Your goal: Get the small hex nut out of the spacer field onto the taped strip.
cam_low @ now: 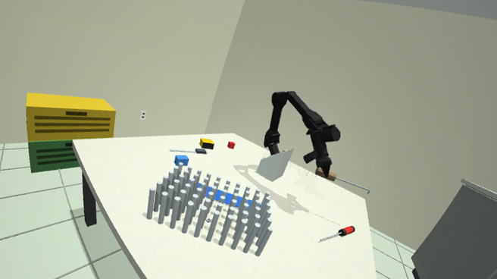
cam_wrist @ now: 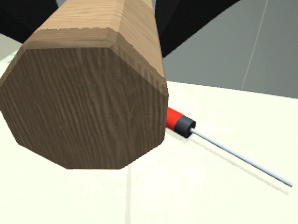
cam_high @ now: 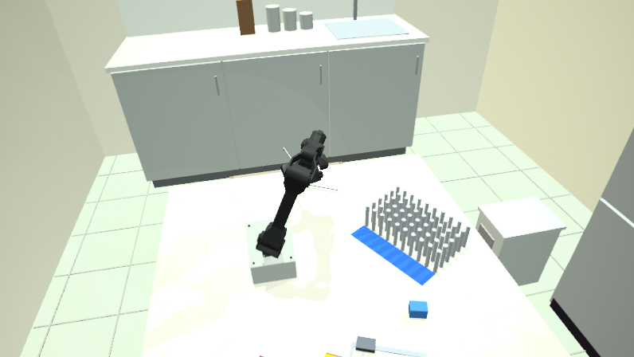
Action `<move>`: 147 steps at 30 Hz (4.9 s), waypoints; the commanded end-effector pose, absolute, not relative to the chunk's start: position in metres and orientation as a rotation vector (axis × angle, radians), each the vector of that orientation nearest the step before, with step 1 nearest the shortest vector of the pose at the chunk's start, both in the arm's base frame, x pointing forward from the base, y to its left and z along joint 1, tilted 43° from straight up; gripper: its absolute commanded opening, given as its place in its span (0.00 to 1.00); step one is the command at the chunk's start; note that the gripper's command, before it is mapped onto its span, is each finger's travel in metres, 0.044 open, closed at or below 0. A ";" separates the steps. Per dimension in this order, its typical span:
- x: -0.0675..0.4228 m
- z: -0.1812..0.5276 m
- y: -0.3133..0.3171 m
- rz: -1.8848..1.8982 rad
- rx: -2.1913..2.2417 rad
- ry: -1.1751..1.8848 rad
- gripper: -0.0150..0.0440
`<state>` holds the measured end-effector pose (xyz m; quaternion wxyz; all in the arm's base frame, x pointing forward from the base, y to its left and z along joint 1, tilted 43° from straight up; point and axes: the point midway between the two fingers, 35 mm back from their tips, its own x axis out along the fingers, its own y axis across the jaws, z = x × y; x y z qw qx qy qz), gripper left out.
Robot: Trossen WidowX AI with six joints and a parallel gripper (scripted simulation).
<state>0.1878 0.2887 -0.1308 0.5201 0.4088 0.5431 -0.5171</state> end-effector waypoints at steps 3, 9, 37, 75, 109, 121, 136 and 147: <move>0.217 -0.101 0.275 -1.240 1.088 1.235 0.25; 0.243 -0.073 0.255 -1.243 1.189 1.160 0.25; 0.314 0.047 0.120 -1.268 1.607 0.694 0.25; 0.294 0.113 -0.050 -1.298 1.890 0.078 0.25; 0.284 0.021 -0.138 -1.283 1.881 0.072 0.25; 0.290 0.019 -0.137 -1.283 1.882 0.072 0.25; 0.298 0.016 -0.135 -1.282 1.883 0.071 0.25; 0.304 0.014 -0.133 -1.282 1.884 0.070 0.25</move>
